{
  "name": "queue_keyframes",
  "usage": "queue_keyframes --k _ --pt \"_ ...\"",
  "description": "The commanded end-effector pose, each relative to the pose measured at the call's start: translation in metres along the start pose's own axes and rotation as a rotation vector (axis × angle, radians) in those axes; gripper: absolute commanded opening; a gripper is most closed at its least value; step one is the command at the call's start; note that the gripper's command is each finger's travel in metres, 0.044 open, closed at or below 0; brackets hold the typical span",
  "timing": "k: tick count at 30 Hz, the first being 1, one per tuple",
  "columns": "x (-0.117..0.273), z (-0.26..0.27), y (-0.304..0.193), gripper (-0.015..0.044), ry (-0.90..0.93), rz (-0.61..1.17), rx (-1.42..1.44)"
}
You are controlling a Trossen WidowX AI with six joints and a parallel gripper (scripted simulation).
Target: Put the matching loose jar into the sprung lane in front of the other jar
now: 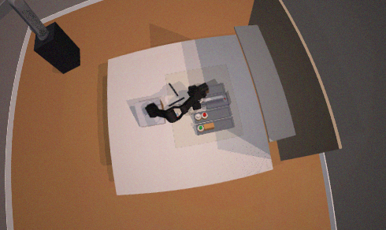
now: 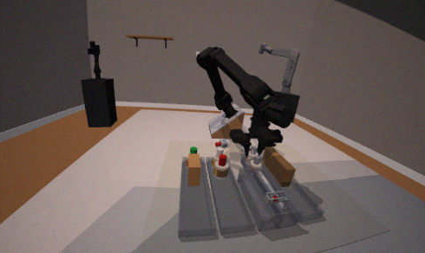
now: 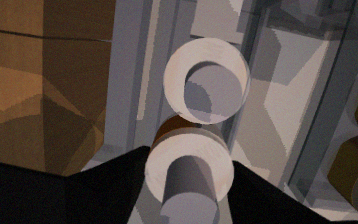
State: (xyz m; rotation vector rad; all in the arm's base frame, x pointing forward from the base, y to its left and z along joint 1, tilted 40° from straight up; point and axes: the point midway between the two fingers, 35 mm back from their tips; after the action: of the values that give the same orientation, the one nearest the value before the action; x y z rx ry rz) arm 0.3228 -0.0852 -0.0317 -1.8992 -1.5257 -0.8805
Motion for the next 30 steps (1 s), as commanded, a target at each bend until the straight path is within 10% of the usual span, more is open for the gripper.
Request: queue_keyframes --k 1,30 --pt "-0.0002 -0.0009 0.0049 0.0000 -0.006 -0.019 -0.009" --pt "-0.0085 -0.0011 0.0037 0.0000 -0.006 -0.019 -0.009"
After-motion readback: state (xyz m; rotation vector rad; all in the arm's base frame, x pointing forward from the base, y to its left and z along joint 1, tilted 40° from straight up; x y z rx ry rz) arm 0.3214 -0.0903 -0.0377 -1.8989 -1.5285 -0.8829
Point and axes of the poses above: the point midway between the two fingers, 35 mm back from their tips, its own x axis back along the fingers, its own z axis across the jaws, y = z × x, and after that the axes turned 1 degree about -x, right-handed
